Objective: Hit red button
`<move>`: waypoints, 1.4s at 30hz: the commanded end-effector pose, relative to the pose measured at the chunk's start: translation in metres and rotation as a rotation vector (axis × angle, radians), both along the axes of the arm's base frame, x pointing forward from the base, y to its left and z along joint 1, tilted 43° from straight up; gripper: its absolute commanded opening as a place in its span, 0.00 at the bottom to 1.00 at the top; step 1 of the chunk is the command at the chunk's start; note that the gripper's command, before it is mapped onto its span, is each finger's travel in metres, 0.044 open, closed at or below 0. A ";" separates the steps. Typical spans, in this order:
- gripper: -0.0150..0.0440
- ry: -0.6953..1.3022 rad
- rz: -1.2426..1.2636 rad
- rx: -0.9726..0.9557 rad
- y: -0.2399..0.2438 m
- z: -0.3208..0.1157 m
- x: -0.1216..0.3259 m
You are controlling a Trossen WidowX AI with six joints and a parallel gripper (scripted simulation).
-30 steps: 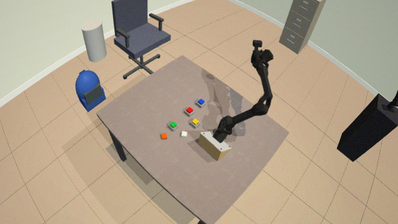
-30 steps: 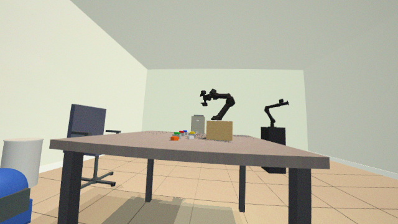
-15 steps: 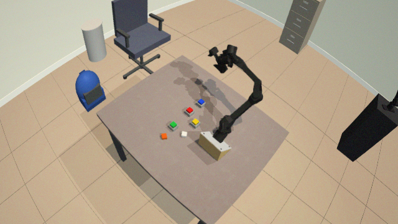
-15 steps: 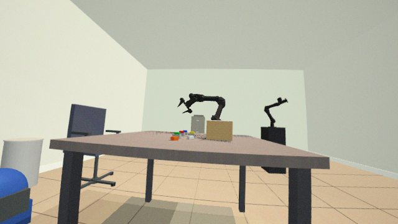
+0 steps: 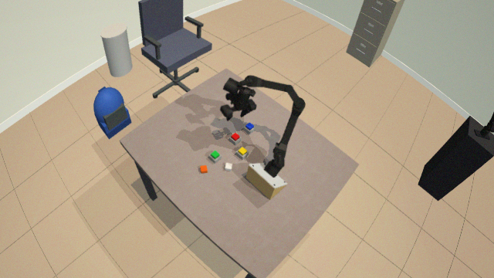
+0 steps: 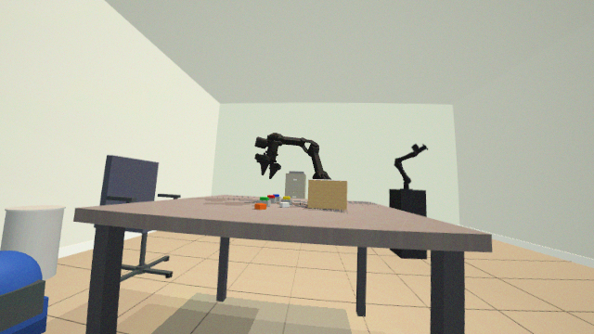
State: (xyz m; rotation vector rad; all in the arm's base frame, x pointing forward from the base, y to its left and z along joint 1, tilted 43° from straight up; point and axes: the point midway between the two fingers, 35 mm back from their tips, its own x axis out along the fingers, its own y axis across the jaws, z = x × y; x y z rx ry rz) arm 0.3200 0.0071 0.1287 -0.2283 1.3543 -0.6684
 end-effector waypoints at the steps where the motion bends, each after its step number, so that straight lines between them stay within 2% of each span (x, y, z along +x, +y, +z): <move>1: 0.93 0.258 0.124 -0.134 0.014 -0.022 -0.030; 6: 0.93 0.276 0.133 -0.144 0.015 -0.023 -0.032; 13: 0.62 0.275 0.133 -0.146 -0.026 -0.066 -0.036; 20: 0.31 0.275 0.133 -0.146 -0.027 -0.068 -0.036; 21: 0.29 0.275 0.133 -0.146 -0.027 -0.068 -0.036; 42: 0.29 0.274 0.133 -0.147 -0.040 -0.081 -0.037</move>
